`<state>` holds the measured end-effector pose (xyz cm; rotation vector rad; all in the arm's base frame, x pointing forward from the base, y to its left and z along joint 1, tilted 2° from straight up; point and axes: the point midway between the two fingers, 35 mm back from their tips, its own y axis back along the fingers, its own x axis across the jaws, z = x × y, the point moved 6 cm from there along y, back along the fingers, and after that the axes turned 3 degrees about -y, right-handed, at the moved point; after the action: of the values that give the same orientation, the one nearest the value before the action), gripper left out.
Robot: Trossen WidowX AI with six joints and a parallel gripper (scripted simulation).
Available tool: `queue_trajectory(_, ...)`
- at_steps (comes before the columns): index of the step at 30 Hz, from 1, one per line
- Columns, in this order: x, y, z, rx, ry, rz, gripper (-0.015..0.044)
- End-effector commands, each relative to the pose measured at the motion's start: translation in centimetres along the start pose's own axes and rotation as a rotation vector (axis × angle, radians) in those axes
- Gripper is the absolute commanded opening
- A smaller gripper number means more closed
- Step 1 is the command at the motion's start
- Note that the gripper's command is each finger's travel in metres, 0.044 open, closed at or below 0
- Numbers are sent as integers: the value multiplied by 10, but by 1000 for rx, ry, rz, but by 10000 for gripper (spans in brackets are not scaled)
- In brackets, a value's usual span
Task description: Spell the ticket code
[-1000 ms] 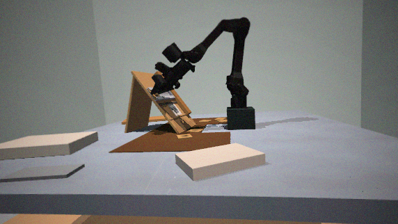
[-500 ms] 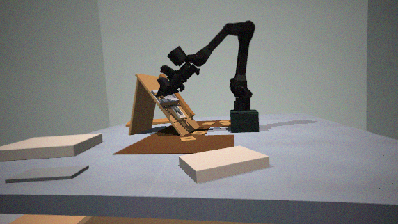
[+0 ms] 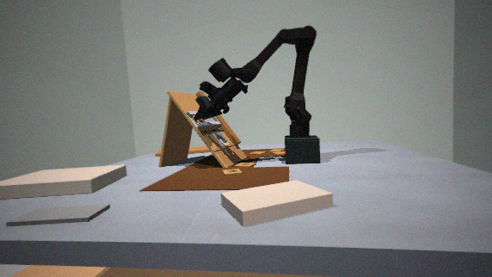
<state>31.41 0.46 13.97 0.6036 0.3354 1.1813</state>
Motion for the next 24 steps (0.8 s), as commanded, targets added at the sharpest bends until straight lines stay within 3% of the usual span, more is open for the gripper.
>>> queue_trajectory(1, -3, 0, -1, 2, 6, 1, 0)
queue_trajectory(24, -17, 0, 1, 2, 7, 1, 0)
